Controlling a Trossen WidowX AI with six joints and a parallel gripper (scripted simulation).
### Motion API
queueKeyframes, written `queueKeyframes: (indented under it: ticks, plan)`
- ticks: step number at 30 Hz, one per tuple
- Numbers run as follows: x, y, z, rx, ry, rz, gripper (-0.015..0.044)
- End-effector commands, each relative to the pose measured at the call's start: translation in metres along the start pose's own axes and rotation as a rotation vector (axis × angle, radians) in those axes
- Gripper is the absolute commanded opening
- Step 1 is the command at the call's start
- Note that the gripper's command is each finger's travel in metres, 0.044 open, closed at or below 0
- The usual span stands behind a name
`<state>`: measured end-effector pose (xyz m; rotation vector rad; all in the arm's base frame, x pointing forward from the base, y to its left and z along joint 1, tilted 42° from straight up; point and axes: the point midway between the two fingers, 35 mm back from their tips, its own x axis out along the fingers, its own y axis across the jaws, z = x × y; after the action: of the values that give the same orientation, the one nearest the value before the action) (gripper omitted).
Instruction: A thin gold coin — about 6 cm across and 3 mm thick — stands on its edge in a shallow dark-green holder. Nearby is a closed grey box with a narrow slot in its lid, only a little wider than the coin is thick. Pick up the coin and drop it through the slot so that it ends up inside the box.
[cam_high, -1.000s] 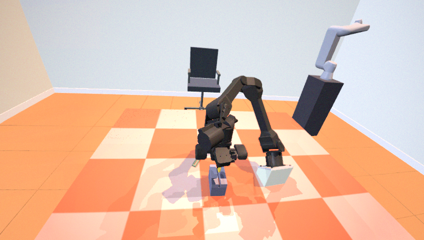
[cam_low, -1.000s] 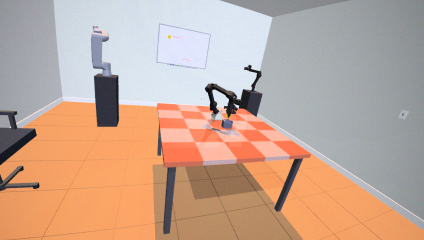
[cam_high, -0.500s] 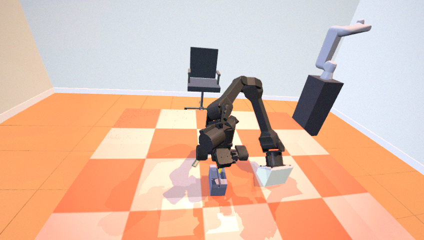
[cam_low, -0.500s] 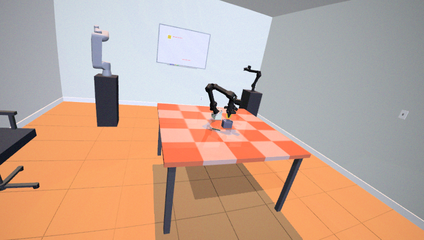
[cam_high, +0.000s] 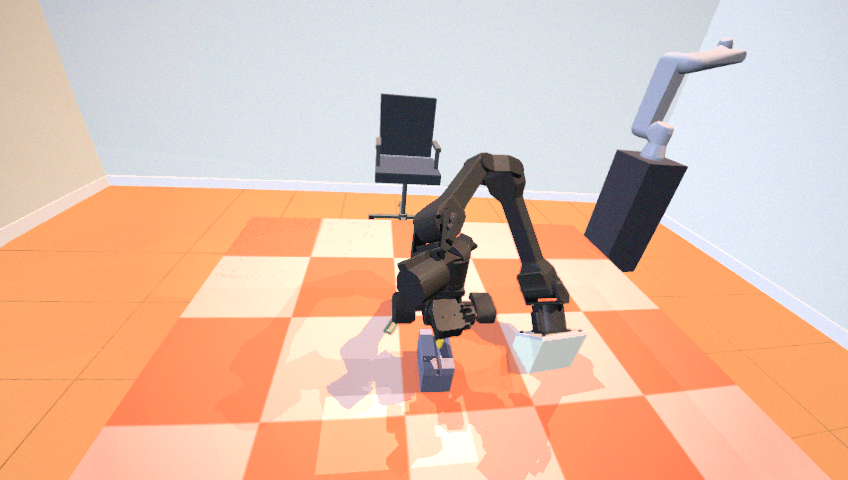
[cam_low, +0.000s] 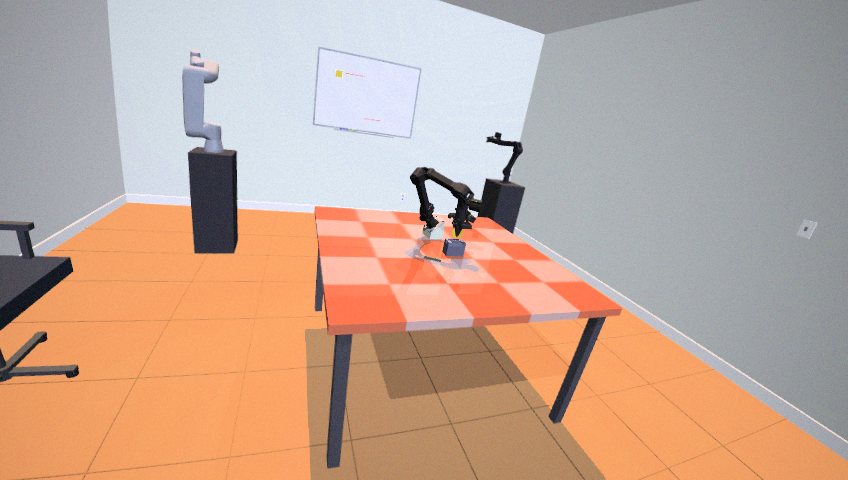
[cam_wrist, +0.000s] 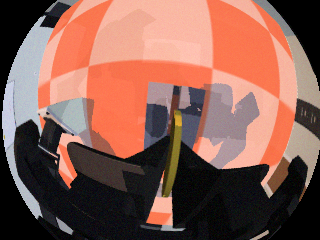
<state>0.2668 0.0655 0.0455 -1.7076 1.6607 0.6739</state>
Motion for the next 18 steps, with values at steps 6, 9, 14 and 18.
queueKeyframes:
  ticks: [6,9,14,18]
  plan:
    - [0.0050,-0.0004,-0.0005,-0.006,0.004,-0.002,0.0000]
    - [0.0065,-0.0004,-0.0005,-0.005,0.004,-0.002,0.0000]
    - [0.0090,-0.0004,-0.0005,-0.005,0.004,-0.002,0.0000]
    - [0.0111,-0.0003,-0.0005,-0.006,0.004,-0.002,0.0000]
